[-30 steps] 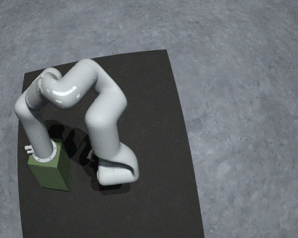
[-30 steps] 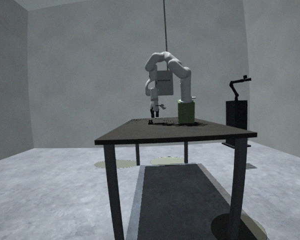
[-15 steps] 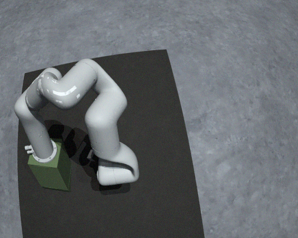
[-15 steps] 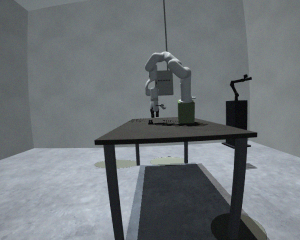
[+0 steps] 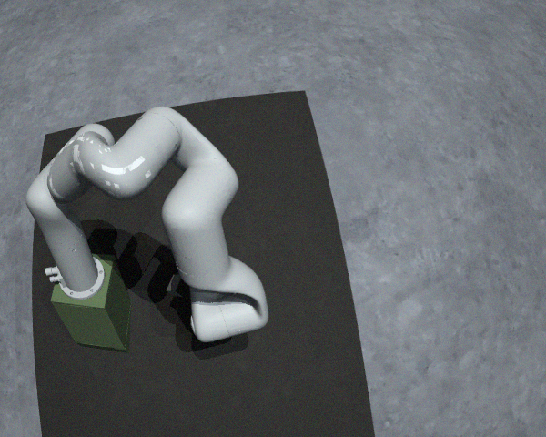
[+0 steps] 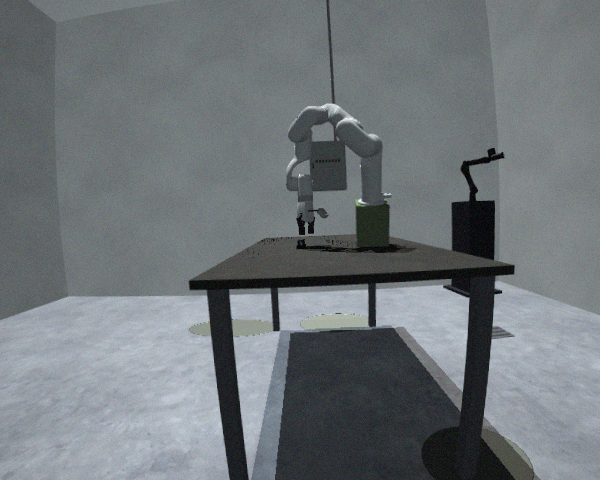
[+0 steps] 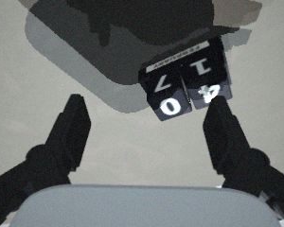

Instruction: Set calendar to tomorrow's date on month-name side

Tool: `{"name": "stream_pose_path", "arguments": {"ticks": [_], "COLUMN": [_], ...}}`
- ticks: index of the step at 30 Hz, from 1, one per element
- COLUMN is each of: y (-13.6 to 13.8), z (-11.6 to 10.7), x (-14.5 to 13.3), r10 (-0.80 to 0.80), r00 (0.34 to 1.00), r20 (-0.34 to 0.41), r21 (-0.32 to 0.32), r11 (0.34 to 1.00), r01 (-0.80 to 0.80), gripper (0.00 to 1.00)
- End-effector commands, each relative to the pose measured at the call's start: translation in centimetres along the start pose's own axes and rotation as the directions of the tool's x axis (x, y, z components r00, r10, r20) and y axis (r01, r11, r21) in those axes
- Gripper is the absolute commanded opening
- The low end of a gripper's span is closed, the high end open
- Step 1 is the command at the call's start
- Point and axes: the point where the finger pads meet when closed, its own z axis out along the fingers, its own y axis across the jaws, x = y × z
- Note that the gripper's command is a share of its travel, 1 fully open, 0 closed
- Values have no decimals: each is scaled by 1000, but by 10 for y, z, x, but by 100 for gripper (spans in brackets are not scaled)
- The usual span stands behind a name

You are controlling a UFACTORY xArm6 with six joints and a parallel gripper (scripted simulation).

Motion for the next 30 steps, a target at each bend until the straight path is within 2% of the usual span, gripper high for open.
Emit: {"name": "stream_pose_path", "arguments": {"ticks": [1,11,30], "y": [1,9,9], "z": [-1,-5,-5], "x": [-4,-22,-22], "r10": [1,1,1], "r00": [1000,1000,1000], "r20": [-9,-9,-9], "r21": [4,4,4], "r11": [1000,1000,1000], "r01": [-1,-1,-1], "gripper": [100,100,100]}}
